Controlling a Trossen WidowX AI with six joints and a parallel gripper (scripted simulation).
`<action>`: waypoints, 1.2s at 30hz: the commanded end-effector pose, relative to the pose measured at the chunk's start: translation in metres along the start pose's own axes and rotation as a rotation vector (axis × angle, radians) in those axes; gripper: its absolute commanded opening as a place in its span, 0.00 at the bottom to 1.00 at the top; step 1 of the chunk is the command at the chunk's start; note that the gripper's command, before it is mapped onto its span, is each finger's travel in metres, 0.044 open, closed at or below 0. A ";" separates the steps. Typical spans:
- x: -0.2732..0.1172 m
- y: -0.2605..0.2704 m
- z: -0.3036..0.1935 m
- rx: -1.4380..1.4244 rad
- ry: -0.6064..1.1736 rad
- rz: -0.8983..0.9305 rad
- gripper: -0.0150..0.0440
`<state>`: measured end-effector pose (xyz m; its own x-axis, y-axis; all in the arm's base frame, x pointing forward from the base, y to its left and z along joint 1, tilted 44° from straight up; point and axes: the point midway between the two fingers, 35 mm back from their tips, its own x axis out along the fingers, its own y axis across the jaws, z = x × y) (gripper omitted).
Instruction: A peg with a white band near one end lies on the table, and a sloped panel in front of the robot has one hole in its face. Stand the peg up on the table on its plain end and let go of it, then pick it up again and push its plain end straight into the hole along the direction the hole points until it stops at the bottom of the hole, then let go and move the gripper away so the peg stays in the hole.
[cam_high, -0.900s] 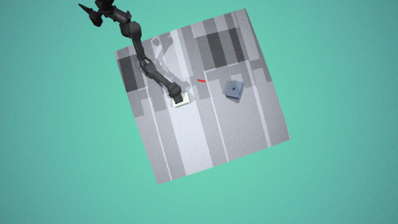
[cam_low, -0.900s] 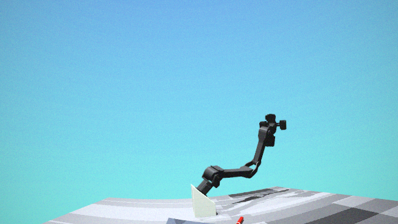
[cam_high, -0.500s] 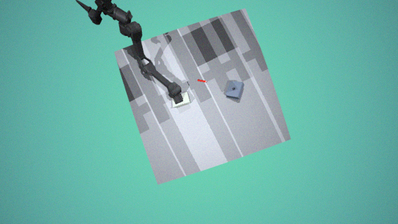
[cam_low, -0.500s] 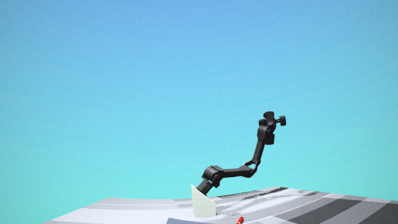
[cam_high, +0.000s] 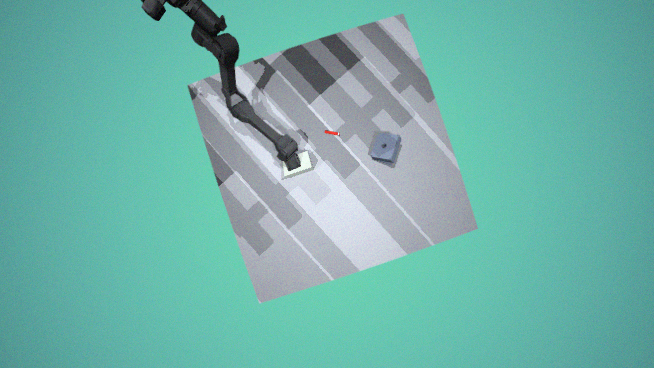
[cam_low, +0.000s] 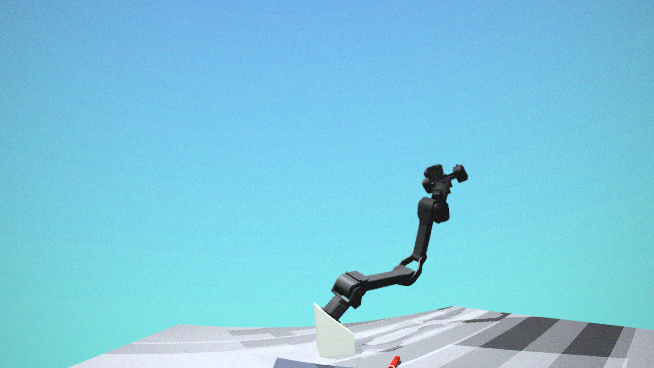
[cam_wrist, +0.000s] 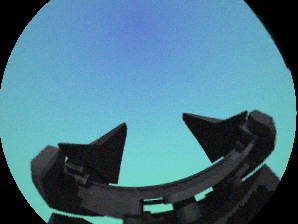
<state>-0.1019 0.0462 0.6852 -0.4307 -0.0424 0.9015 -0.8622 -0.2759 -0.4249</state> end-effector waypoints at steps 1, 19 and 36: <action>-0.005 -0.011 0.025 -0.042 -0.058 -0.050 1.00; -0.052 -0.074 0.154 -0.372 -0.354 -0.405 1.00; -0.154 -0.134 0.258 -0.612 -0.541 -0.890 1.00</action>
<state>0.1267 -0.1447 0.6391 0.3550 -0.4855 0.7989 -0.8897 0.0868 0.4481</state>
